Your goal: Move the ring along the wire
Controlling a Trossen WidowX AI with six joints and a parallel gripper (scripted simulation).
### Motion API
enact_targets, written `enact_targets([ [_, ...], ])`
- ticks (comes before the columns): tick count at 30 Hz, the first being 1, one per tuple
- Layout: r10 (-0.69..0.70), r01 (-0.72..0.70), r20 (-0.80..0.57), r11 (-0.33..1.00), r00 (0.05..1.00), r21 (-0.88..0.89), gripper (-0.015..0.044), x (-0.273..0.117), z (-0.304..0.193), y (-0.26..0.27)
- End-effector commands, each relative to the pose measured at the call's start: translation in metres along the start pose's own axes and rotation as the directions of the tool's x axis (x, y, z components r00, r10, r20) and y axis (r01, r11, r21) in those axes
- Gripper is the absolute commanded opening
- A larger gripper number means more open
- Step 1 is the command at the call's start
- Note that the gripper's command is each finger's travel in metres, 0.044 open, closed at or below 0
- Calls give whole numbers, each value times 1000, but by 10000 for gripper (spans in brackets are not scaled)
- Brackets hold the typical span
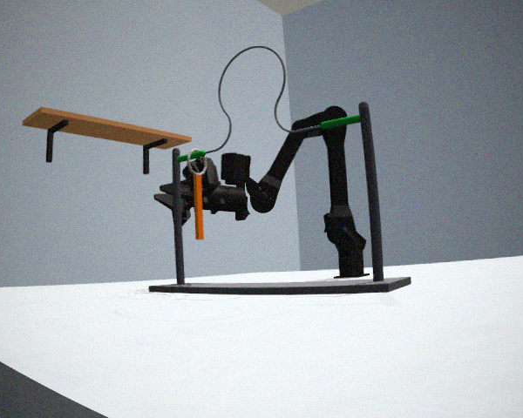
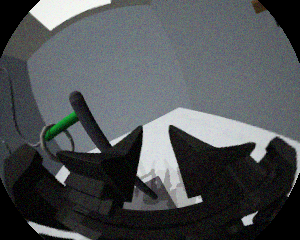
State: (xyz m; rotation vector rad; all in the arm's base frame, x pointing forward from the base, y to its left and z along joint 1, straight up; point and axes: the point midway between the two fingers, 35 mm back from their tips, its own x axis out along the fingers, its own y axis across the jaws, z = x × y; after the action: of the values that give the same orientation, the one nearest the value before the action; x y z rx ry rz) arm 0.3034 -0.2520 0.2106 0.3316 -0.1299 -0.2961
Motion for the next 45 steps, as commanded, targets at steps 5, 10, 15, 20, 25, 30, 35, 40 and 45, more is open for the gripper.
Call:
enact_targets([
  [5,86,-105,-130,984,988,-147,160,-41,-65,-4],
  [10,172,-221,-211,946,962,-236,160,-81,-107,6],
  [15,264,-337,-259,893,929,-298,160,-120,-136,27],
  [20,277,-352,-263,885,924,-305,160,-126,-139,30],
  [25,276,-352,-266,884,924,-307,160,-112,-132,35],
  [30,276,-352,-264,884,924,-308,160,-93,-119,45],
  [35,278,-352,-259,884,925,-308,160,-77,-105,58],
  [40,278,-352,-258,884,925,-308,160,-75,-103,60],
  [45,278,-352,-258,884,925,-308,160,-69,-103,61],
])
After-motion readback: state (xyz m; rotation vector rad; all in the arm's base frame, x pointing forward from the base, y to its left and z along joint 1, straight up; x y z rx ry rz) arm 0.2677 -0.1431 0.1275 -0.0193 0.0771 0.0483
